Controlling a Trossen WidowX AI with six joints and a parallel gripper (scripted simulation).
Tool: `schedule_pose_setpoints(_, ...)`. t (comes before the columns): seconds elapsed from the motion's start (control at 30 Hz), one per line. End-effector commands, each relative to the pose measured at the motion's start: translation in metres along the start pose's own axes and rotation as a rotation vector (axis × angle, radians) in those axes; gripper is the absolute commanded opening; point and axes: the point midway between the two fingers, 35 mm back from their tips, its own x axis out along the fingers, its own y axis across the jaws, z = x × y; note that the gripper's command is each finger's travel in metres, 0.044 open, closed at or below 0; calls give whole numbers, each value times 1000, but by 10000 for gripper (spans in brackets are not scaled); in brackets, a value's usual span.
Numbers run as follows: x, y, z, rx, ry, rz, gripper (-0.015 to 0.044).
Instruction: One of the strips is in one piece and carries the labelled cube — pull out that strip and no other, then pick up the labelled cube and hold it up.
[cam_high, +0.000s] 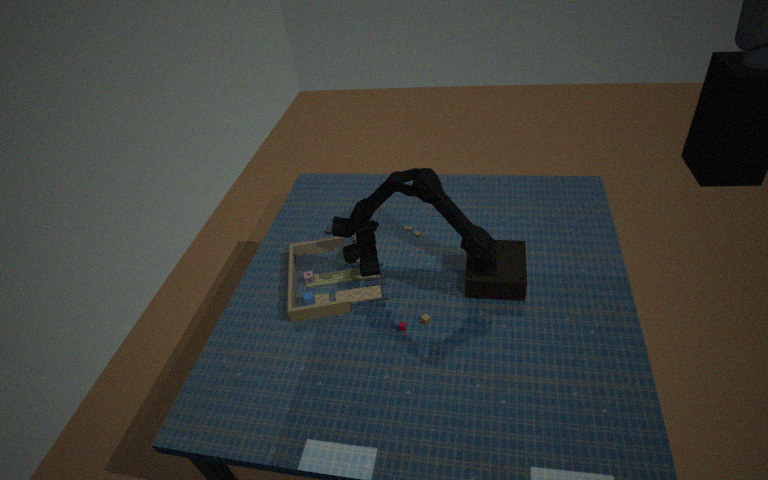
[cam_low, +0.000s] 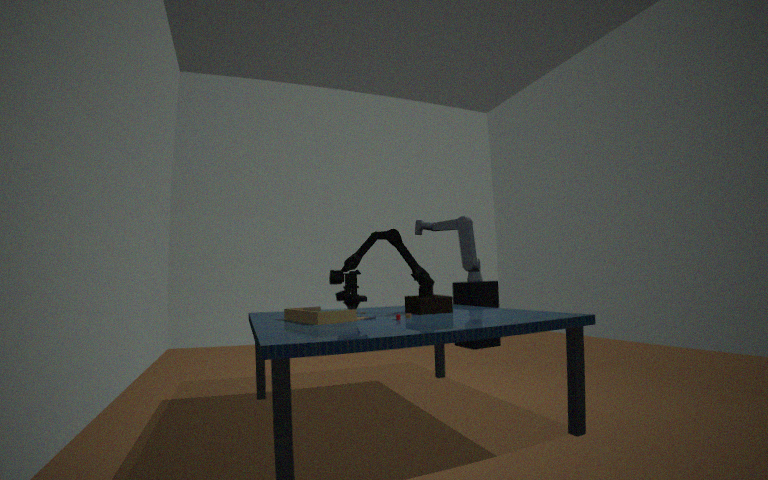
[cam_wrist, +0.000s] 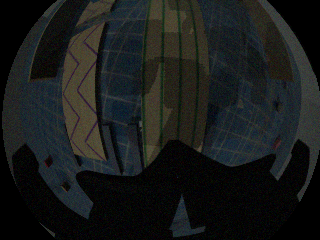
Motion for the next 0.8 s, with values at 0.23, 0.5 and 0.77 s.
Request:
schedule_pose_setpoints(0.23,3,-1,-17,4,7,-3,0)
schedule_pose_setpoints(0.5,3,-1,-29,4,8,-3,0)
schedule_pose_setpoints(0.77,4,-1,-42,5,9,-3,0)
